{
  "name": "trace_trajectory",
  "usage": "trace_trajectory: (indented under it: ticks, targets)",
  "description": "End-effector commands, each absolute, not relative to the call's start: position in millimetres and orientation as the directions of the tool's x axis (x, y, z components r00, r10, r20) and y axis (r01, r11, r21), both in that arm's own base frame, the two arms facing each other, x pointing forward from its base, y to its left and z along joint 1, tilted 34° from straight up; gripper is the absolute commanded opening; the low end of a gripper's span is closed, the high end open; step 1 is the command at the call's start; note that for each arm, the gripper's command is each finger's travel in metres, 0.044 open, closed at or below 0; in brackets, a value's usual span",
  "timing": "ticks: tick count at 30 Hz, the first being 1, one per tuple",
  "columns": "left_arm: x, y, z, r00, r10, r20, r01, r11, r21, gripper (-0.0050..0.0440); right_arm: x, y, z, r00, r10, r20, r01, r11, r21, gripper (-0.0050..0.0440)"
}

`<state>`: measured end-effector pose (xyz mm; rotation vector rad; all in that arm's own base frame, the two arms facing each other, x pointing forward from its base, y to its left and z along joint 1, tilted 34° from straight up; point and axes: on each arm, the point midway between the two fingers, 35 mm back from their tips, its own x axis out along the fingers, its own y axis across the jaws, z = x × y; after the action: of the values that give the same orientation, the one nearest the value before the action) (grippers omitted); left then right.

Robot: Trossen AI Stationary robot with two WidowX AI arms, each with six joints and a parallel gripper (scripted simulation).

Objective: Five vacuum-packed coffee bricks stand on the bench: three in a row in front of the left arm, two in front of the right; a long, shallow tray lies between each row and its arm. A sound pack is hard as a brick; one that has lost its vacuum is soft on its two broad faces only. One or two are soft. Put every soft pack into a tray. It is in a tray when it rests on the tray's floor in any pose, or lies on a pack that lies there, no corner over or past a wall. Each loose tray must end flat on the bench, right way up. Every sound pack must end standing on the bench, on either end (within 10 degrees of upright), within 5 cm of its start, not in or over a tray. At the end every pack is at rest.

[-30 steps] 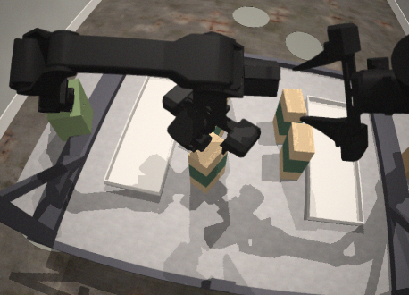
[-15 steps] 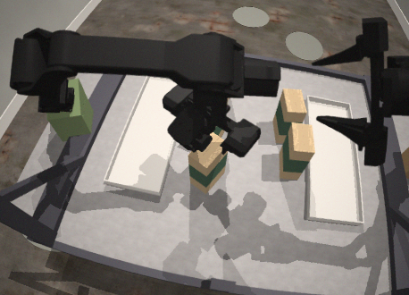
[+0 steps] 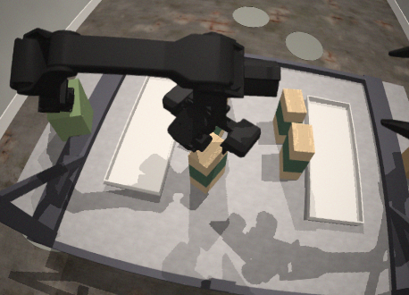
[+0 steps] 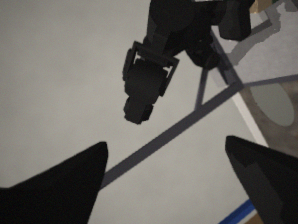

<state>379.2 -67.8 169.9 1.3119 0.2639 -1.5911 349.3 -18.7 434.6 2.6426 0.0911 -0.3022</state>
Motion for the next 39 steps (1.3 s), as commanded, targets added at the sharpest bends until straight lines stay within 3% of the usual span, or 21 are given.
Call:
trace_trajectory:
  ticks: [1, 5, 8, 12, 17, 29, 39]
  targets:
    - [380, -67, 177, 0.125, -0.545, -0.829, 0.776, -0.467, 0.425, 0.0375, 335, -18, 447, 0.983, 0.010, -0.182, 0.094, -0.883, 0.460, 0.0368]
    - [380, -67, 177, 0.125, -0.545, -0.829, 0.776, -0.467, 0.425, 0.0375, 315, -16, 464, 0.983, 0.010, -0.183, 0.094, -0.883, 0.460, 0.0368]
    - [380, -67, 177, 0.125, -0.545, -0.829, 0.776, -0.467, 0.425, 0.0375, 294, -14, 478, 0.998, 0.008, -0.066, 0.039, -0.877, 0.479, 0.0368]
    - [380, -67, 177, 0.125, -0.545, -0.829, 0.776, -0.467, 0.425, 0.0375, 267, -11, 496, 0.998, 0.008, -0.061, 0.036, -0.877, 0.479, 0.0368]
    - [380, -67, 177, 0.125, -0.545, -0.829, 0.776, -0.467, 0.425, 0.0375, 265, -11, 487, 0.997, 0.012, -0.073, 0.050, -0.836, 0.546, 0.0368]
    - [380, -67, 177, 0.125, -0.545, -0.829, 0.776, -0.467, 0.425, 0.0375, 262, -12, 473, 0.989, 0.030, -0.146, 0.142, -0.492, 0.859, 0.0368]
    - [380, -67, 177, 0.125, -0.545, -0.829, 0.776, -0.467, 0.425, 0.0375, 260, -12, 463, 0.980, 0.042, -0.194, 0.199, -0.195, 0.960, 0.0368]
